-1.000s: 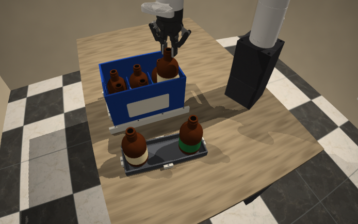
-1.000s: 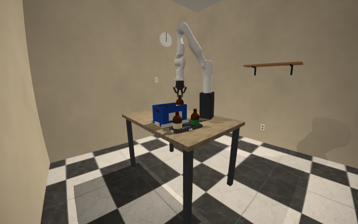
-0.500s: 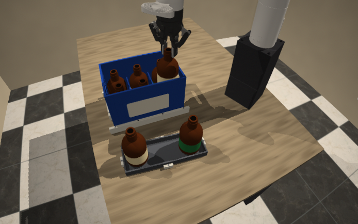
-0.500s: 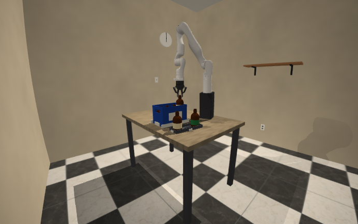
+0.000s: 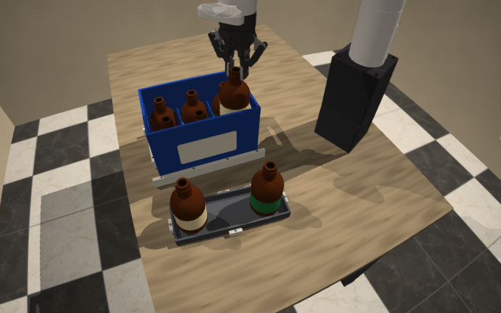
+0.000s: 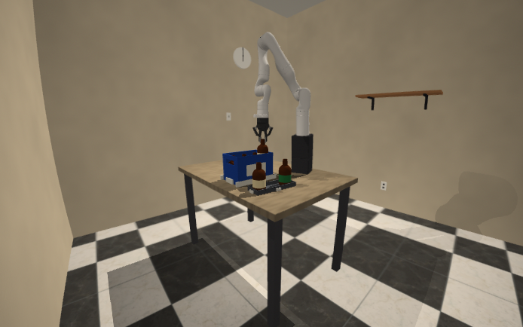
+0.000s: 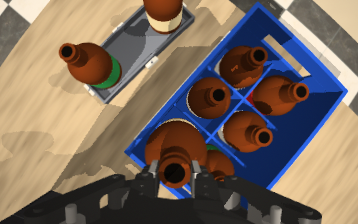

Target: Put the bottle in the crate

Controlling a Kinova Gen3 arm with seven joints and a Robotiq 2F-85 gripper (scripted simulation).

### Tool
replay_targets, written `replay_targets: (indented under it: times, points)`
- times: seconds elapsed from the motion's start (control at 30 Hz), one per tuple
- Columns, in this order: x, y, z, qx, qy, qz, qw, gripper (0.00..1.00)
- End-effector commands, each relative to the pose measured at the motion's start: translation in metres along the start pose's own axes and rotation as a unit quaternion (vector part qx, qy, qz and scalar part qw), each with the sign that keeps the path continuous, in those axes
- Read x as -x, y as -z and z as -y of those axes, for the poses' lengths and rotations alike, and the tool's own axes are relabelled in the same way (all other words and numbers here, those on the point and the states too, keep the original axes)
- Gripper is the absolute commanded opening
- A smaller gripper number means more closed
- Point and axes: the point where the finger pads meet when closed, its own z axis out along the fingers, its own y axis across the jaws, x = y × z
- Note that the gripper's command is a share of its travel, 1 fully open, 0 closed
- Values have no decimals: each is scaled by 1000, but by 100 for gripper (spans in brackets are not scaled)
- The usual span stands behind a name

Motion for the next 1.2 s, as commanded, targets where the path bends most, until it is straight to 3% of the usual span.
replay_targets:
  times: [0.0,0.63,1.17]
  points:
    - [1,-1,2,-1,-1,0,1000,0]
    - [1,-3,2,-1,-1,0,1000,0]
    - [1,-17,2,-1,-1,0,1000,0]
